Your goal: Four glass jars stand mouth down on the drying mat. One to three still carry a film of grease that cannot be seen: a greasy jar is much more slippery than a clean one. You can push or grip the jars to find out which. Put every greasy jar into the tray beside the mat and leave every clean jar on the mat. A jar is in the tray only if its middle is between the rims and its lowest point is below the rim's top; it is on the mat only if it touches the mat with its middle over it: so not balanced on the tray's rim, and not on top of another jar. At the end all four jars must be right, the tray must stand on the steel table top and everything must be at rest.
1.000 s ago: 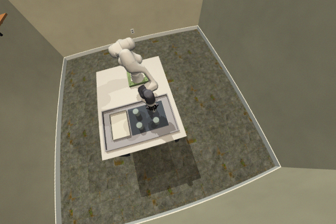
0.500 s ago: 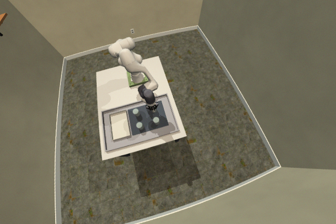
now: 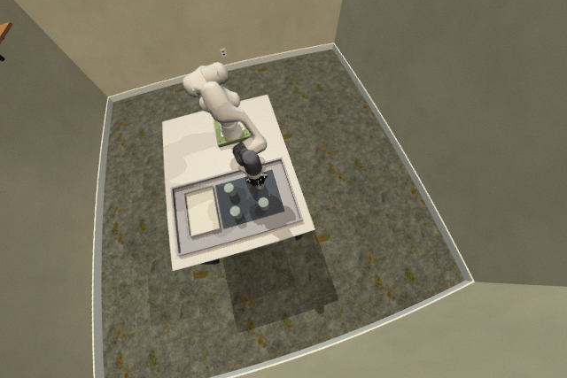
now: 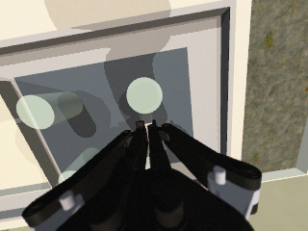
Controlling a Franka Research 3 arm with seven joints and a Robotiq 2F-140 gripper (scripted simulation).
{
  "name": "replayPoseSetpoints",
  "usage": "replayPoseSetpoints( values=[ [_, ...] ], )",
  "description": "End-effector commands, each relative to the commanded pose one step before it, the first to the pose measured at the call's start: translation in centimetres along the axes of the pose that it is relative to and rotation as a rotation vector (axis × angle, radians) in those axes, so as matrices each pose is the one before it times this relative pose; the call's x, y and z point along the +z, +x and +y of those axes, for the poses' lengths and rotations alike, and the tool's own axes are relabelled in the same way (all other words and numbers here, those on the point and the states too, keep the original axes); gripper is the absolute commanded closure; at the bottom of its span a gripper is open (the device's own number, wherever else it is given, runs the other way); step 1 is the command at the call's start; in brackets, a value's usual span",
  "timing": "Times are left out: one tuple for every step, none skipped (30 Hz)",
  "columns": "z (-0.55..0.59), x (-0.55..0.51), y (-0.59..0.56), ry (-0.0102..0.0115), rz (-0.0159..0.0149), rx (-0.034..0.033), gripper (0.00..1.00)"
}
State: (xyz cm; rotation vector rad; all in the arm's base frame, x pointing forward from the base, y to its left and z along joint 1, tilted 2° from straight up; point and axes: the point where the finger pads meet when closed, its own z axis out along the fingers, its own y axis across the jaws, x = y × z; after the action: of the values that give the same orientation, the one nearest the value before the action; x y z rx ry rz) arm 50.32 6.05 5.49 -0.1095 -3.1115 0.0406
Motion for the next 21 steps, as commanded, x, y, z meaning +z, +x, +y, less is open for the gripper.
replayPoseSetpoints(
  values=[
    [0.089,-0.05,0.207,-0.00174,0.00293,-0.00435,1.0],
    [0.0,-0.011,0.013,0.0,0.0,0.0,1.0],
    [0.0,-0.011,0.013,0.0,0.0,0.0,1.0],
    [0.0,-0.011,0.013,0.0,0.0,0.0,1.0],
    [0.0,-0.011,0.013,0.0,0.0,0.0,1.0],
    [0.0,-0.011,0.013,0.0,0.0,0.0,1.0],
    [0.0,-0.011,0.013,0.0,0.0,0.0,1.0],
    [0.0,-0.011,0.013,0.0,0.0,0.0,1.0],
    [0.0,0.0,0.0,0.0,0.0,0.0,1.0],
    [0.0,0.0,0.0,0.0,0.0,0.0,1.0],
    [0.0,-0.011,0.013,0.0,0.0,0.0,1.0],
    [0.0,-0.011,0.013,0.0,0.0,0.0,1.0],
    [0.0,-0.011,0.013,0.0,0.0,0.0,1.0],
    [0.0,-0.011,0.013,0.0,0.0,0.0,1.0],
    [0.0,-0.011,0.013,0.0,0.0,0.0,1.0],
    [0.0,-0.011,0.013,0.0,0.0,0.0,1.0],
    [0.0,-0.011,0.013,0.0,0.0,0.0,1.0],
    [0.0,-0.011,0.013,0.0,0.0,0.0,1.0],
    [0.0,-0.011,0.013,0.0,0.0,0.0,1.0],
    [0.0,-0.011,0.013,0.0,0.0,0.0,1.0],
    [0.0,-0.011,0.013,0.0,0.0,0.0,1.0]
  ],
)
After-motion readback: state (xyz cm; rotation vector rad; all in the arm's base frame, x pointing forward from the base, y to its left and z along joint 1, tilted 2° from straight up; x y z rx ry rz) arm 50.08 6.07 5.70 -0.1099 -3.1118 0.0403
